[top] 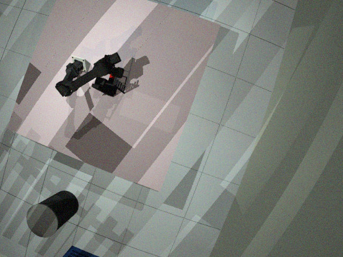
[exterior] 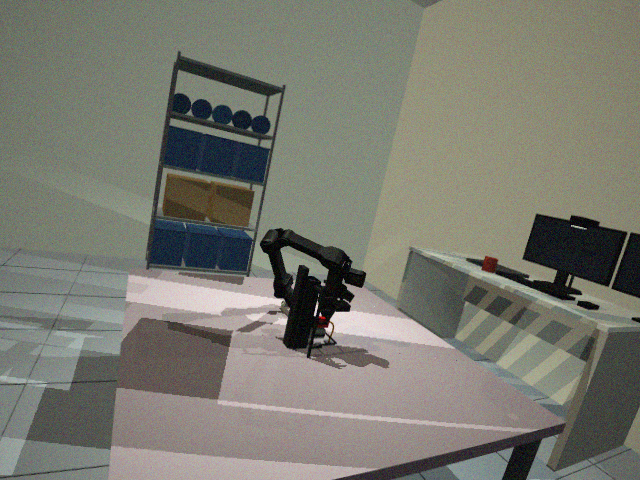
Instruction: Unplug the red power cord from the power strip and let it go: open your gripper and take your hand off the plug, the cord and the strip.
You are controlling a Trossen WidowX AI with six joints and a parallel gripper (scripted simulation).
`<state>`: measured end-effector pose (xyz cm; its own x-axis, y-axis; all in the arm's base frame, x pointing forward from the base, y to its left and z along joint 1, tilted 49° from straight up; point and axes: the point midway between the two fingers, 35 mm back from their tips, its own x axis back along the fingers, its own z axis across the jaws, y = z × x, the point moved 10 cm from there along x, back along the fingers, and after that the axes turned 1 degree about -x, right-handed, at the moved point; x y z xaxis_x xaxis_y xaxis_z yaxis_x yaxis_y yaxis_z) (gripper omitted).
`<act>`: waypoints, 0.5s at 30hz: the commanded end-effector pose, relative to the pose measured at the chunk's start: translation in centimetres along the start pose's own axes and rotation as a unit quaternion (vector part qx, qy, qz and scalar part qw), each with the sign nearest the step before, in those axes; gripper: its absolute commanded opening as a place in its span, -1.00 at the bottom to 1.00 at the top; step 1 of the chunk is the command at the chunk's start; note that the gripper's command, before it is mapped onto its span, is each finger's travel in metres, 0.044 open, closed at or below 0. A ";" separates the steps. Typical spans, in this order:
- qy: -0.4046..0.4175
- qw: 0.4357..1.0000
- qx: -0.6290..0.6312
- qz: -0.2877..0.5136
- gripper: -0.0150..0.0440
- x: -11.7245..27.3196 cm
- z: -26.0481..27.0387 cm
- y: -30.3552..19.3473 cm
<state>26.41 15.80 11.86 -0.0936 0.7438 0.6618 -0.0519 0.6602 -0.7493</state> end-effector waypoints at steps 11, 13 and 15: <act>0.000 1.000 0.001 -0.001 -0.49 0.1 -0.1 1.8; 0.000 1.000 0.001 -0.001 -0.49 0.1 -0.1 2.1; 0.000 1.000 0.001 -0.001 -0.49 0.1 -0.1 2.5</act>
<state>26.51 16.04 11.37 -0.0922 0.7641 0.6385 -0.0441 0.6374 -0.7692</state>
